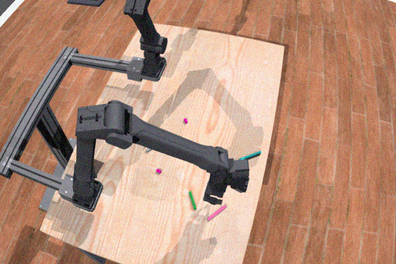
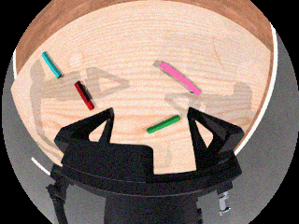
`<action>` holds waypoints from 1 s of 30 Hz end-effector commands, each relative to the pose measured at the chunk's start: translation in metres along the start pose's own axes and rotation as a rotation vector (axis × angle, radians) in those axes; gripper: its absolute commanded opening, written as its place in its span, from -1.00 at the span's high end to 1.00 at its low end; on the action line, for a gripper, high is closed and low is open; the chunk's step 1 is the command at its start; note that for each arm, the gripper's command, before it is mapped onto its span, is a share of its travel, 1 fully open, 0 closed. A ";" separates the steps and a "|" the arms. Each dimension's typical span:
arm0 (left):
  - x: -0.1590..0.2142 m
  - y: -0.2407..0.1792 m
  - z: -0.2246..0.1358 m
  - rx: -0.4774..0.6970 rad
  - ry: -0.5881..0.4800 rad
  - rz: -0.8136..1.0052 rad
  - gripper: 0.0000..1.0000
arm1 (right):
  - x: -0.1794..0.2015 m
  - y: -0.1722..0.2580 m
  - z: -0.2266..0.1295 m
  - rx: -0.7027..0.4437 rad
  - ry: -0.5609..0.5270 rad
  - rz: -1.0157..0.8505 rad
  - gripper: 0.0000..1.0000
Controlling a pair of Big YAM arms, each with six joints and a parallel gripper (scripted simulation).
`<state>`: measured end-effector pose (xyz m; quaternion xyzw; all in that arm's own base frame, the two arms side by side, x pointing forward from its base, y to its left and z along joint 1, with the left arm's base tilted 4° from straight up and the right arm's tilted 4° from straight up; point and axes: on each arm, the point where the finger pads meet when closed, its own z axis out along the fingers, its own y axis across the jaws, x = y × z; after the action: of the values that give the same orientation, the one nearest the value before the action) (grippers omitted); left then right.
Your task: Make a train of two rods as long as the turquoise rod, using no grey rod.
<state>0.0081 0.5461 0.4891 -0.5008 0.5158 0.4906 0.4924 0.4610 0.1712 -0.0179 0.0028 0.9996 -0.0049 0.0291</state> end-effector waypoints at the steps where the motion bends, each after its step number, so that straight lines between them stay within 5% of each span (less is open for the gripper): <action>1: -0.015 0.003 -0.005 -0.009 -0.042 -0.013 -1.00 | -0.021 0.020 -0.010 -0.021 -0.046 -0.042 -1.00; 30: -0.015 0.003 -0.005 -0.009 -0.042 -0.013 -1.00 | -0.025 0.013 -0.018 -0.025 -0.061 -0.020 -1.00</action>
<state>0.0081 0.5461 0.4891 -0.5008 0.5158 0.4906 0.4924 0.4585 0.1762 -0.0200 -0.0075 0.9996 -0.0053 0.0270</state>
